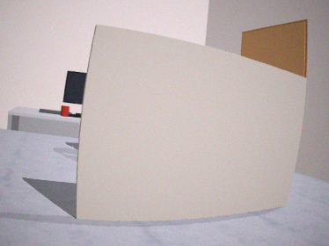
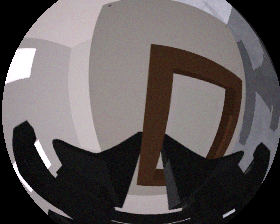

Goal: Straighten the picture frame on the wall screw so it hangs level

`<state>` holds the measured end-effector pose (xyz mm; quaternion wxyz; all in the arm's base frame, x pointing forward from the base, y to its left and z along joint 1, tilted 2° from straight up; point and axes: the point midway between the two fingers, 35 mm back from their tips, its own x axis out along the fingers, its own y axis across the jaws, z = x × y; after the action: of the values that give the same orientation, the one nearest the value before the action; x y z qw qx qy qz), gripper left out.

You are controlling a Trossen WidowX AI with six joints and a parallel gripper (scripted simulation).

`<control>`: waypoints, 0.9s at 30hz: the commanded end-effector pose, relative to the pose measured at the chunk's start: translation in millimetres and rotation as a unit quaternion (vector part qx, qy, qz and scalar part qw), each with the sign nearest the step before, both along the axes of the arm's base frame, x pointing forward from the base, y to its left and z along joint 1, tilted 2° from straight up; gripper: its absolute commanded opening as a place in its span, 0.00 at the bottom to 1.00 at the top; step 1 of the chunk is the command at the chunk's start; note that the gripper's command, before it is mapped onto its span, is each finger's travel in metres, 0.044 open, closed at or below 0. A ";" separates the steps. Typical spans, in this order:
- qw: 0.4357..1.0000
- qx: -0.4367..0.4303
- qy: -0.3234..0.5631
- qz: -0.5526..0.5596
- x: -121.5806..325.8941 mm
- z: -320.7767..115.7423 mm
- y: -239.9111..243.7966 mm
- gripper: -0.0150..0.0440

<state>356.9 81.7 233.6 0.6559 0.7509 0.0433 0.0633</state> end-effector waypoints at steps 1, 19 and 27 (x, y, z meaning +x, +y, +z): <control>1.000 0.003 -0.010 -0.002 1.1 7.9 0.6 0.25; 1.000 0.003 -0.010 -0.002 1.5 3.4 1.3 0.25; 1.000 0.003 -0.010 -0.002 1.7 0.7 1.7 0.25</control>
<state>358.7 83.9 232.6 0.6549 0.7517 0.0397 0.0673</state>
